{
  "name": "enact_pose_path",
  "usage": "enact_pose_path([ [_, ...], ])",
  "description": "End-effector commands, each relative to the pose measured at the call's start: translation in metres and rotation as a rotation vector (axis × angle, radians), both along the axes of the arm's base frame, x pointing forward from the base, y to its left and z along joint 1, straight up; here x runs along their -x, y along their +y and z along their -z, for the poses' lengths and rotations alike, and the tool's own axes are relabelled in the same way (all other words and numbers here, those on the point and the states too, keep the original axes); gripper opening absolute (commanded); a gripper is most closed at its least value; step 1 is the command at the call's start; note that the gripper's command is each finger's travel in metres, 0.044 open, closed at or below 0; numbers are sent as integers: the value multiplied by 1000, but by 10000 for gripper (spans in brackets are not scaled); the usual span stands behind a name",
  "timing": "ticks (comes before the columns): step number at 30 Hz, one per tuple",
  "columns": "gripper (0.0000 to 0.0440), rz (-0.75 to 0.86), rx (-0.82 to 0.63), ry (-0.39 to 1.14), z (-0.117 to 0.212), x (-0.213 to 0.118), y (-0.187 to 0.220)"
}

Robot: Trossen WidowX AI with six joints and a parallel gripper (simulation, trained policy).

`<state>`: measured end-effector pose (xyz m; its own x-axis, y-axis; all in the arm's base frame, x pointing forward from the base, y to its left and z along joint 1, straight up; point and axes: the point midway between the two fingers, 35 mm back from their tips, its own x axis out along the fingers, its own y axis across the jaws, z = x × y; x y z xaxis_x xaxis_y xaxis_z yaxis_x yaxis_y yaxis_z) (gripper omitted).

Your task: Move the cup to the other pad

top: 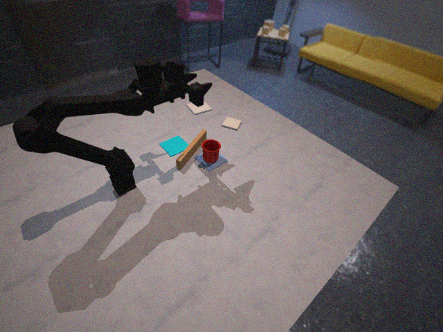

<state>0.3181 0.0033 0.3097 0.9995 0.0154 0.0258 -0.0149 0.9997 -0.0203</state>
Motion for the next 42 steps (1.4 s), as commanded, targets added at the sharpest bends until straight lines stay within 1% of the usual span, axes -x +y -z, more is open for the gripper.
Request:
enact_pose_path([
  [1,374,3,-1,4,0,0,0],
  [13,60,16,-26,117,12,-7,4],
  [14,37,15,-29,131,13,-8,5],
  [15,24,14,-32,146,15,-9,6],
  [17,35,7,-38,172,18,-11,9],
  [21,88,-7,-52,223,23,-15,15],
  [24,108,-17,-62,261,26,-18,20],
  [32,125,-31,-88,367,35,-26,31],
  [42,127,-33,-116,508,47,-34,42],
])
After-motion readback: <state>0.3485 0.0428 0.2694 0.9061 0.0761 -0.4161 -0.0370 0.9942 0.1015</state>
